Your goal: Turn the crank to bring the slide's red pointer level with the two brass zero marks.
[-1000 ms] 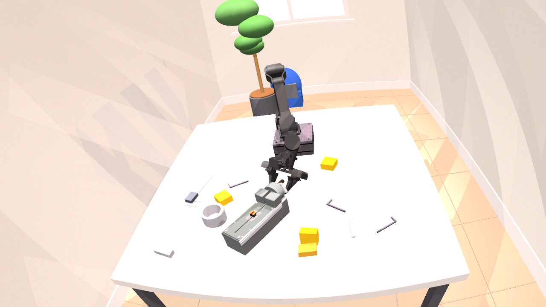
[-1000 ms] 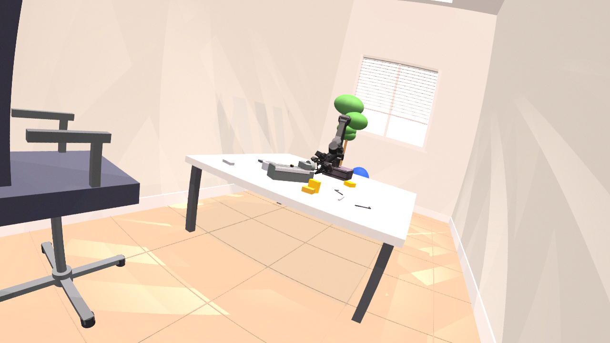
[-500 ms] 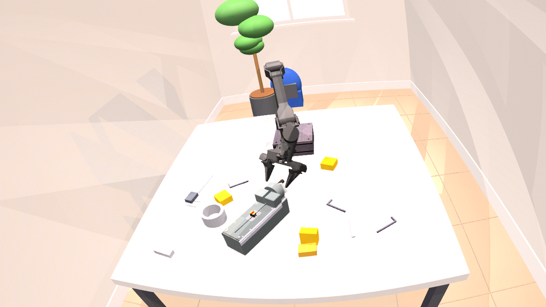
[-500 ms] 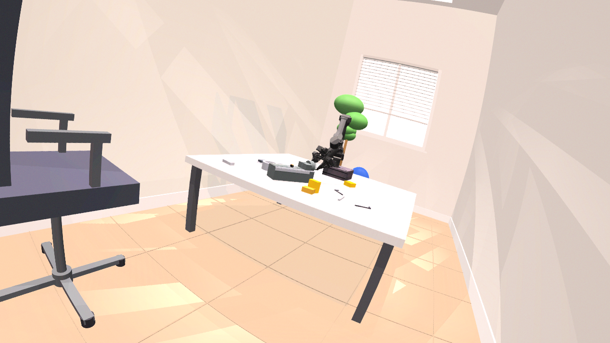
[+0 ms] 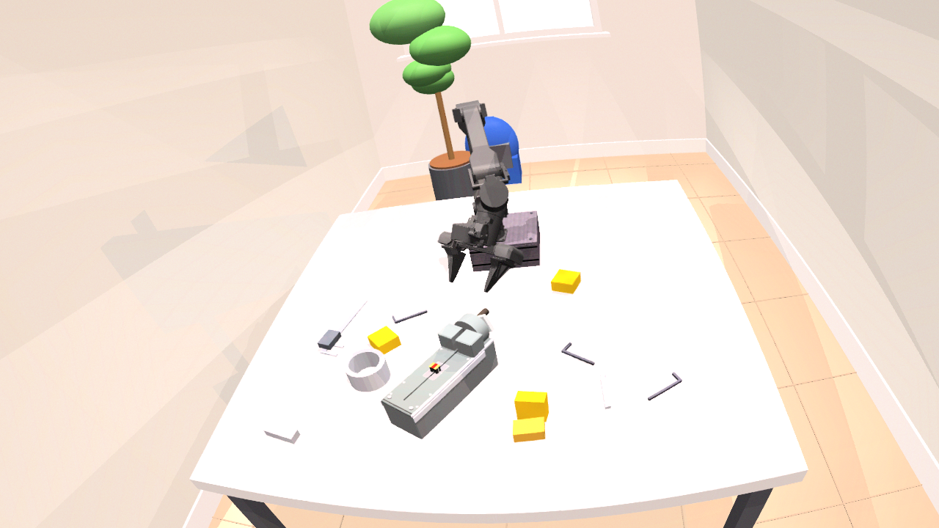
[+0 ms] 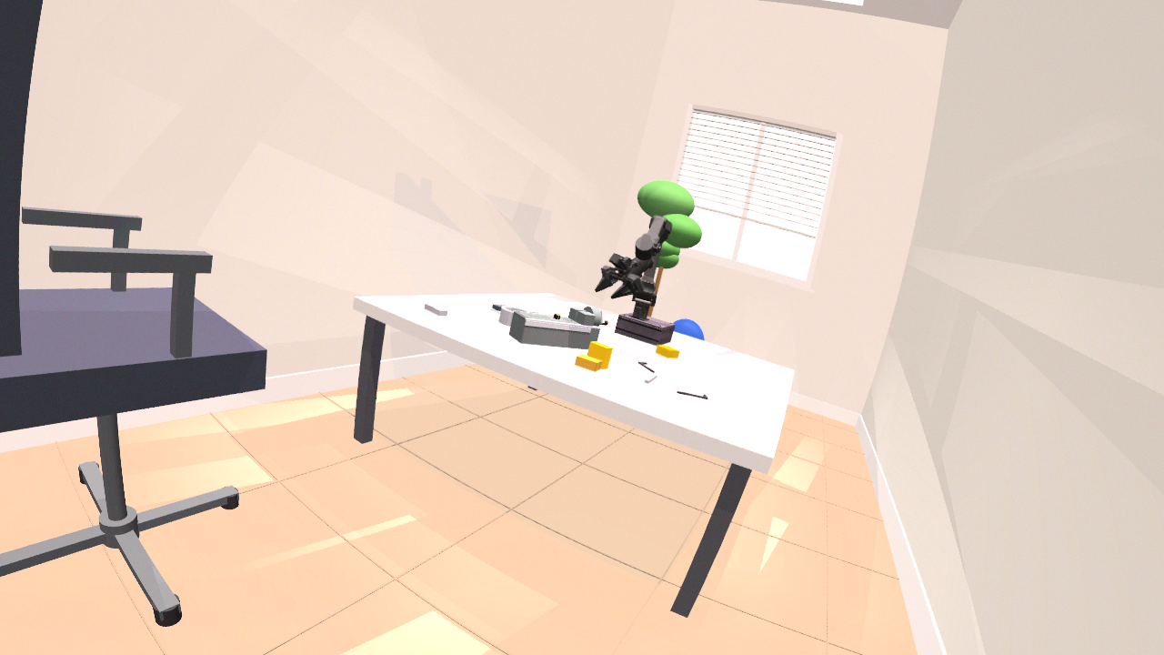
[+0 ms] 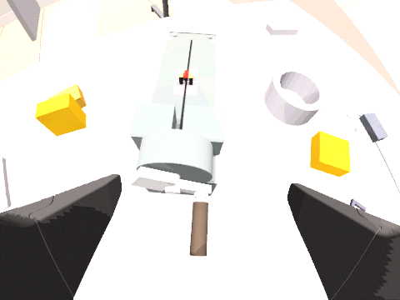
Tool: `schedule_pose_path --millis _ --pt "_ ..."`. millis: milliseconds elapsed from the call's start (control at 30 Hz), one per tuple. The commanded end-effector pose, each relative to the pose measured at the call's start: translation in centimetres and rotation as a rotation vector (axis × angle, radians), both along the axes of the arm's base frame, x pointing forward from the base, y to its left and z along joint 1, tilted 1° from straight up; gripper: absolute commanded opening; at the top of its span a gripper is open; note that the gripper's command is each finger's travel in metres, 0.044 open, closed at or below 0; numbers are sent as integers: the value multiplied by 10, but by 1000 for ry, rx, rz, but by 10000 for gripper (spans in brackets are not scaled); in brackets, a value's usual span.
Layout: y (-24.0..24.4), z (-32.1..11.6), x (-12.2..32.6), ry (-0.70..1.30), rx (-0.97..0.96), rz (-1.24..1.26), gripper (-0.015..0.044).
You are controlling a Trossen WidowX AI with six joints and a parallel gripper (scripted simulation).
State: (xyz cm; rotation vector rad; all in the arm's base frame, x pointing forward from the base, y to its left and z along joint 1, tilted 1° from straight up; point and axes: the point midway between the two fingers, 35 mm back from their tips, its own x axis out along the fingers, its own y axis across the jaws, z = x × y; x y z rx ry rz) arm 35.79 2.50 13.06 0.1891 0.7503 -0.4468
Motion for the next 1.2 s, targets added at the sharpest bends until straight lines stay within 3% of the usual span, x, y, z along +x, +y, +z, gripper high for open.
schedule_pose_path --millis 0,800,1167 --pt "-1 27 -4 -9 3 -2 440" --pt "-63 39 107 65 49 355 440" --pt "-63 -9 110 65 49 355 440"
